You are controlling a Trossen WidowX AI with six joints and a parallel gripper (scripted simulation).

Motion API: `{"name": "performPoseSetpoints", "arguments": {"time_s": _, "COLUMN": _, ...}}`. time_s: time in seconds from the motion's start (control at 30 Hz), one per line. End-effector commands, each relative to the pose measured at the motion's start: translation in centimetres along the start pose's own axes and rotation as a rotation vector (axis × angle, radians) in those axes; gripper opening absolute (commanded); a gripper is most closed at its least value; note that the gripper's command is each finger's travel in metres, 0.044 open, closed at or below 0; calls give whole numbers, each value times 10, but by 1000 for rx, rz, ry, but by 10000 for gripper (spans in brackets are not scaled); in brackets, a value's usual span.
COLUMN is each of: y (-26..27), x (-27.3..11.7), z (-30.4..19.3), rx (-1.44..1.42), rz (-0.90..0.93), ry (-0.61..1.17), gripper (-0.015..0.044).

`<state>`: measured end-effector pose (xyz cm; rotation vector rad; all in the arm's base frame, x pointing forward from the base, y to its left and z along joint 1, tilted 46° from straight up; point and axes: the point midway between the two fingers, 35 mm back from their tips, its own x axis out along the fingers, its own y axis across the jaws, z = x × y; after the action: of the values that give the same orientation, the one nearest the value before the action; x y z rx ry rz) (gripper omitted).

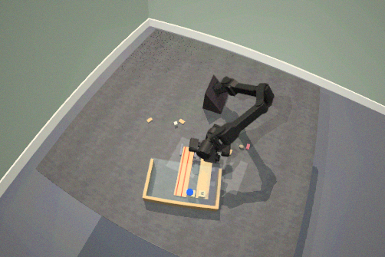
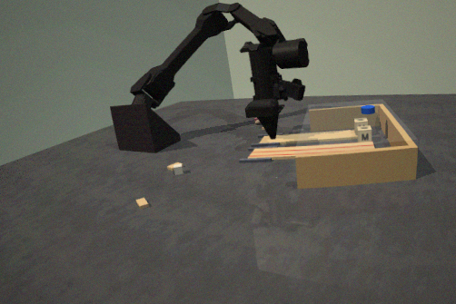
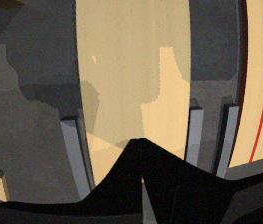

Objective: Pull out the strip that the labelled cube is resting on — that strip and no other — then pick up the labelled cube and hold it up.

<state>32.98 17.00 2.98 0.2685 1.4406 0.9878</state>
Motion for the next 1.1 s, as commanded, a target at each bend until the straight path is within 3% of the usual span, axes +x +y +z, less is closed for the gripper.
{"name": "performPoseSetpoints", "arguments": {"time_s": 0.0, "y": 0, "x": 2, "z": 0, "rx": 2, "rz": 2, "ry": 1, "gripper": 0}}
{"name": "performPoseSetpoints", "arguments": {"time_s": 1.07, "y": -1, "x": 3, "z": -29, "rx": 3, "rz": 2, "ry": 2, "gripper": 0}}
